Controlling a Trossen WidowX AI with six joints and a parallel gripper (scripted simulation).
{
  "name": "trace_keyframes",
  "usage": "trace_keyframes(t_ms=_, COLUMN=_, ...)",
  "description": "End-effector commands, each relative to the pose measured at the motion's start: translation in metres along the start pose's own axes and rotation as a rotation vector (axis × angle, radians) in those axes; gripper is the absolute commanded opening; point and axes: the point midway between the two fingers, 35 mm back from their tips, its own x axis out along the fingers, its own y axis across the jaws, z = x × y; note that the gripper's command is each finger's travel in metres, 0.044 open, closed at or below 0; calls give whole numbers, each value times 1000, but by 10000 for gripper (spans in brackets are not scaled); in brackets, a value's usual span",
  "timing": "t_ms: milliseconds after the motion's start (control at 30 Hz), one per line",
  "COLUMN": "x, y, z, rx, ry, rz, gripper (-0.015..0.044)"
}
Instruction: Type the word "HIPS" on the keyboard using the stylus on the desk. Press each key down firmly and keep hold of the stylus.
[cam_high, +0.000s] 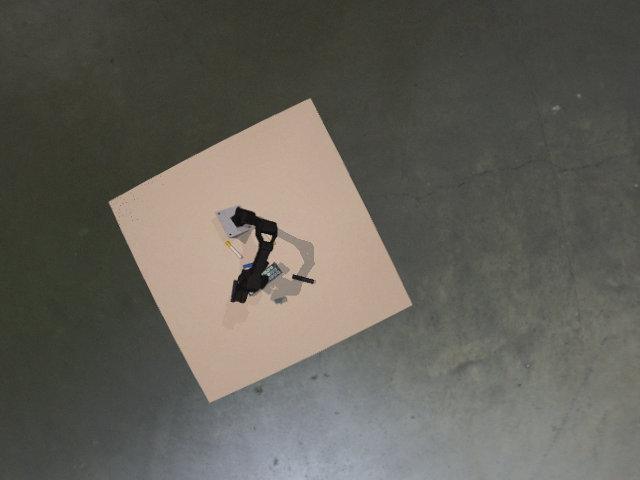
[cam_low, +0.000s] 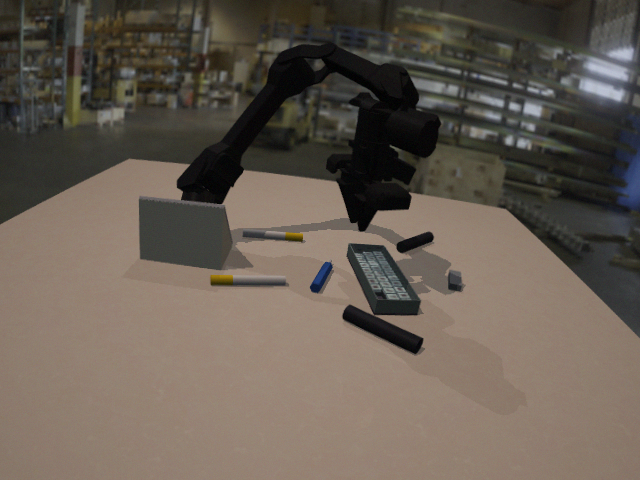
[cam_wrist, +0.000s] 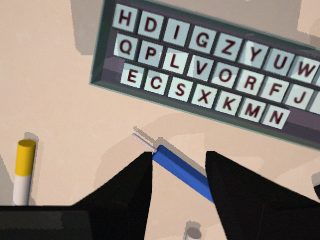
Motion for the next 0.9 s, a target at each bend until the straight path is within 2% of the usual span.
trace_keyframes(t_ms=0, x=12, y=-7, z=-26, rx=-324, ry=-94, rz=127, gripper=150)
trace_keyframes(t_ms=233, x=21, y=-12, z=-53, rx=-760, ry=-311, rz=187, gripper=150)
trace_keyframes(t_ms=367, x=24, y=-14, z=-61, rx=-903, ry=-399, rz=175, gripper=150)
trace_keyframes(t_ms=867, x=24, y=-14, z=-60, rx=-908, ry=-402, rz=174, gripper=150)
